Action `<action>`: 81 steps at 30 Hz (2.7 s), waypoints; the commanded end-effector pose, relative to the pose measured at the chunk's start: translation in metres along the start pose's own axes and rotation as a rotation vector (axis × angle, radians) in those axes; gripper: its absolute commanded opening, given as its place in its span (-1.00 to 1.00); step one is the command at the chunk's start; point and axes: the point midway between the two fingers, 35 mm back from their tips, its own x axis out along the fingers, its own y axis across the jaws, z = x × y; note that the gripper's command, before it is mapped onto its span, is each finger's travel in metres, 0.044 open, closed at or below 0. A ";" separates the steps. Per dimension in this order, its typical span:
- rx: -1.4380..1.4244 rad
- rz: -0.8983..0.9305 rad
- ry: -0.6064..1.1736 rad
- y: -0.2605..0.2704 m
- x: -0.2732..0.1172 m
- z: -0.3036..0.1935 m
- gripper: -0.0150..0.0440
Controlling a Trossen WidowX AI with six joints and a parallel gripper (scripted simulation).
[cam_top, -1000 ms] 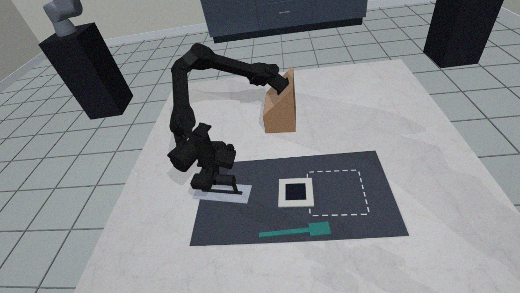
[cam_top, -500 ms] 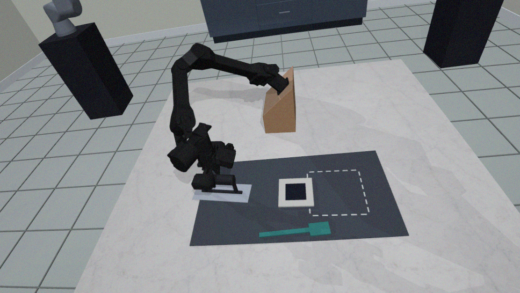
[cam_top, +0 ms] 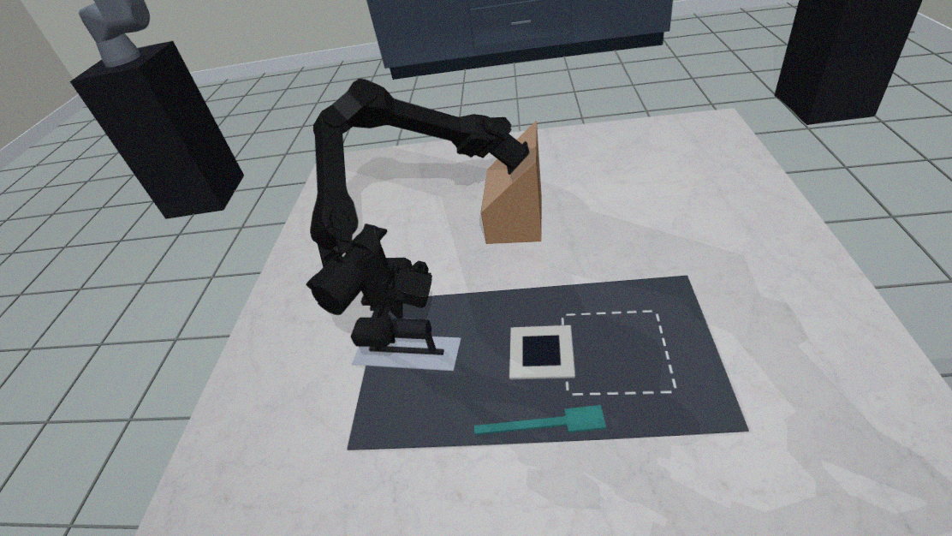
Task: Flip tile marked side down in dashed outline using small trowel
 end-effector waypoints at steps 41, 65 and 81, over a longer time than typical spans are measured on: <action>0.040 -0.003 0.001 -0.002 -0.008 0.004 0.42; 0.039 -0.003 0.002 -0.001 0.001 0.004 -0.05; -0.090 -0.003 0.002 -0.001 0.001 0.004 -0.05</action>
